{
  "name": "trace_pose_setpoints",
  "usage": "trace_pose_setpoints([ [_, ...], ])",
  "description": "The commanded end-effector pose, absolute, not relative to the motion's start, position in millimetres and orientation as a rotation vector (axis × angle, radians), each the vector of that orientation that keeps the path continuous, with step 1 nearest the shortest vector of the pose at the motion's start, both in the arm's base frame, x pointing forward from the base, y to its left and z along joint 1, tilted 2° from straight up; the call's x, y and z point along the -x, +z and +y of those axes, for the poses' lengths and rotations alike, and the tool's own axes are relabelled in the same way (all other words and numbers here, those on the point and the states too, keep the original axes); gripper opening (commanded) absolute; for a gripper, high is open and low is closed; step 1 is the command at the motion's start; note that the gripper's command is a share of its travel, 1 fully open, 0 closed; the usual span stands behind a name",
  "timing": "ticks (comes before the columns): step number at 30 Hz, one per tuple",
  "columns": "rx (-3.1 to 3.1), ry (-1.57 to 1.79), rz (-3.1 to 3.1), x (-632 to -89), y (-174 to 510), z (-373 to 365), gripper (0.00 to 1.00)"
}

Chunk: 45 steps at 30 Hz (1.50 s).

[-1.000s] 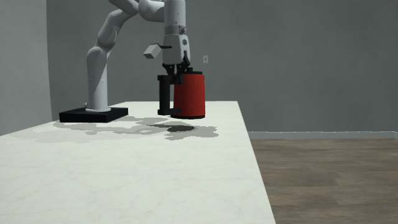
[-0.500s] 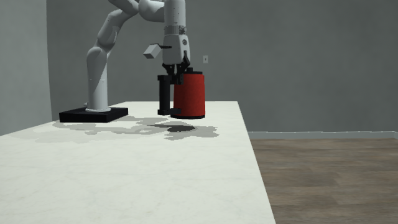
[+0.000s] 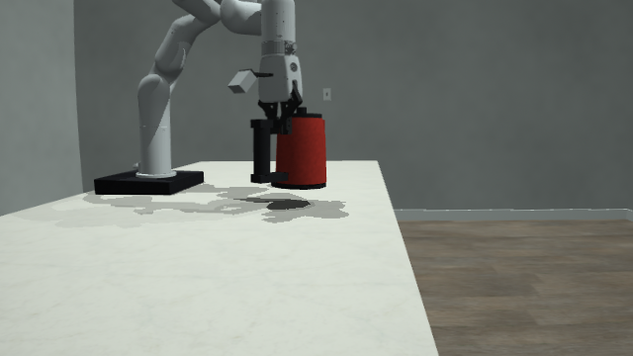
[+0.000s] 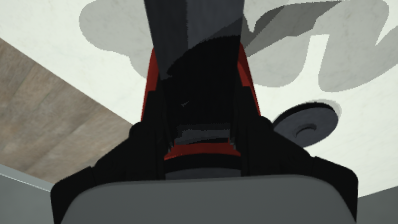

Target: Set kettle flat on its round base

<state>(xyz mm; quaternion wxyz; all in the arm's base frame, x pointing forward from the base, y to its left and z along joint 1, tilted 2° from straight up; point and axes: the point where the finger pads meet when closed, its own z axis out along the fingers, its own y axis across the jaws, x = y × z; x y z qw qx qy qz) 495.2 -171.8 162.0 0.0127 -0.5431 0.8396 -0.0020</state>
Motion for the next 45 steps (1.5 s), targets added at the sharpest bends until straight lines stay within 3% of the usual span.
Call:
trace_pose_setpoints([
  [1, 1.690, -0.012, 2.614, -496, 164, -172, 0.00],
  [45, 1.690, -0.012, 2.614, -477, 164, -129, 0.00],
])
